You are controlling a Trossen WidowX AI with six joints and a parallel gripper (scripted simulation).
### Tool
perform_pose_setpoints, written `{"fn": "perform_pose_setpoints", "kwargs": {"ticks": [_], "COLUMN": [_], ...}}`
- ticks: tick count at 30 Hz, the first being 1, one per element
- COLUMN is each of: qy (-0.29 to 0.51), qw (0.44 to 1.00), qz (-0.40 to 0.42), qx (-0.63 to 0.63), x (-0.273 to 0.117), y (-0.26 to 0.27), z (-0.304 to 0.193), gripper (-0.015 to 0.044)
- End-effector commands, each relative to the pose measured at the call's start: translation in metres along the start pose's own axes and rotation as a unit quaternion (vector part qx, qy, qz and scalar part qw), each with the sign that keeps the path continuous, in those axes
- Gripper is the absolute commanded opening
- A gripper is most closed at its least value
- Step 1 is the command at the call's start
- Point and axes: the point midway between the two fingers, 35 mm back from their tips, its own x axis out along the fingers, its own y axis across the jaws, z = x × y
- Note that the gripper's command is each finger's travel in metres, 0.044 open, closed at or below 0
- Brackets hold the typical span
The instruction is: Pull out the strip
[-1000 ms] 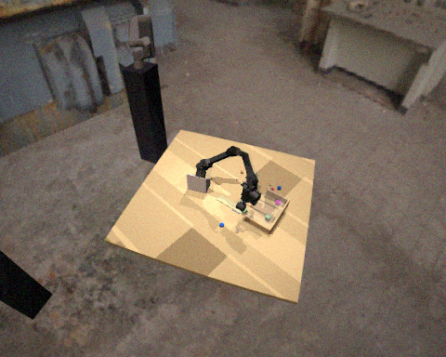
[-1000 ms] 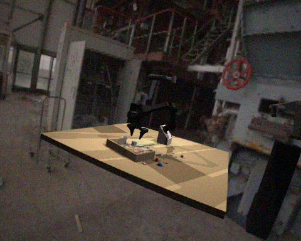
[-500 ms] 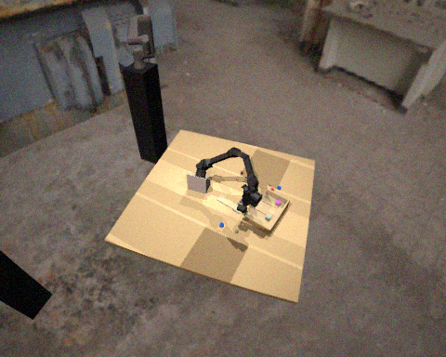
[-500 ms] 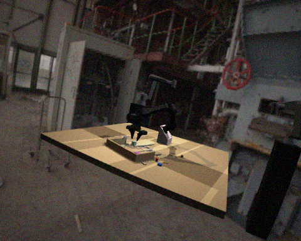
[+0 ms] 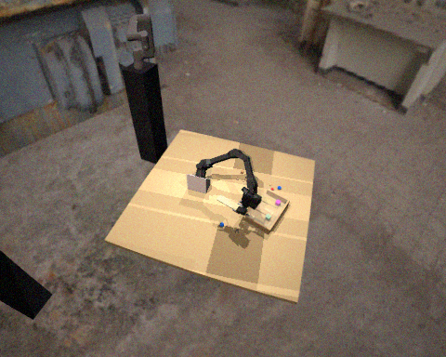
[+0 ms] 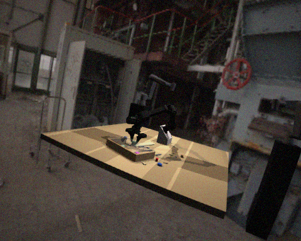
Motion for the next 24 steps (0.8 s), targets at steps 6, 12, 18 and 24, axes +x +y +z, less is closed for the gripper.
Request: {"fn": "perform_pose_setpoints", "kwargs": {"ticks": [6,12,18,24], "qy": [0.002,0.002,0.002,0.002], "qw": [1.000,1.000,1.000,1.000], "qz": [0.003,0.001,0.001,0.001], "qx": [0.004,0.001,0.001,0.001], "x": [0.0124,0.0102,0.0102,0.0057], "y": [0.0001,0.0002,0.0002,0.0003], "z": [-0.0031,-0.0016,-0.0016,-0.0065], "gripper": [0.0250,0.0145,0.0105,0.0000]}}
